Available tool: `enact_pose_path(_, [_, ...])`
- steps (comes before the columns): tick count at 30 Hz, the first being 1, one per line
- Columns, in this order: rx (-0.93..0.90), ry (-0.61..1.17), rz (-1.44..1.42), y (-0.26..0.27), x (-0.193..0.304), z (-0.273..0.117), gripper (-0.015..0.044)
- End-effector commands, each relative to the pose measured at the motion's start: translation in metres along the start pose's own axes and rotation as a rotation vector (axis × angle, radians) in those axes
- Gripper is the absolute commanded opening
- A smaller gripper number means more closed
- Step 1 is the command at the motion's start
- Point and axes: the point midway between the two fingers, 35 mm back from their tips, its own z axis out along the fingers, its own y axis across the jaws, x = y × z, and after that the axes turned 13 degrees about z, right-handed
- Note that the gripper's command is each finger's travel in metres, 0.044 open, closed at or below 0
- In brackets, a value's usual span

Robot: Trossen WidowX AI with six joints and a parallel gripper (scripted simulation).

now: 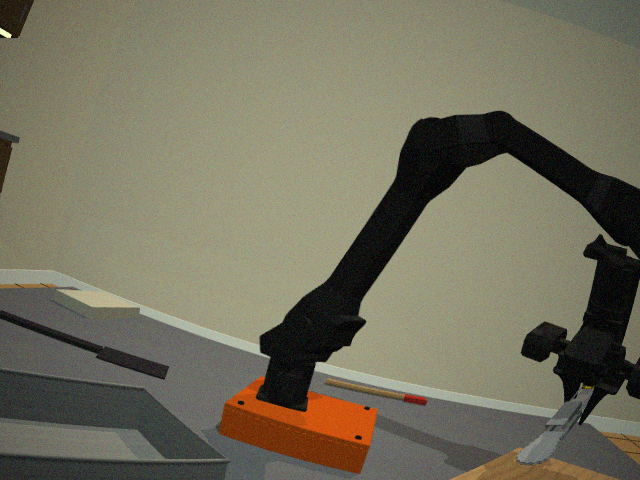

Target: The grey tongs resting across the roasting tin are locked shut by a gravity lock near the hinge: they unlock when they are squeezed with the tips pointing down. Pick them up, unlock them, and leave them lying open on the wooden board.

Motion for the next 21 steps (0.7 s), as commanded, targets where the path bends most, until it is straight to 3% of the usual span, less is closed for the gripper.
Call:
enact_pose_path(1, [0.035, 0.136, -0.008, -0.002, -0.001, -0.009, -0.0150])
enact_pose_path(12, [0.050, 0.515, -0.027, 0.001, -0.003, -0.044, -0.0150])
enact_pose_path(21, [0.047, 0.538, -0.029, 0.002, -0.003, -0.047, -0.0150])
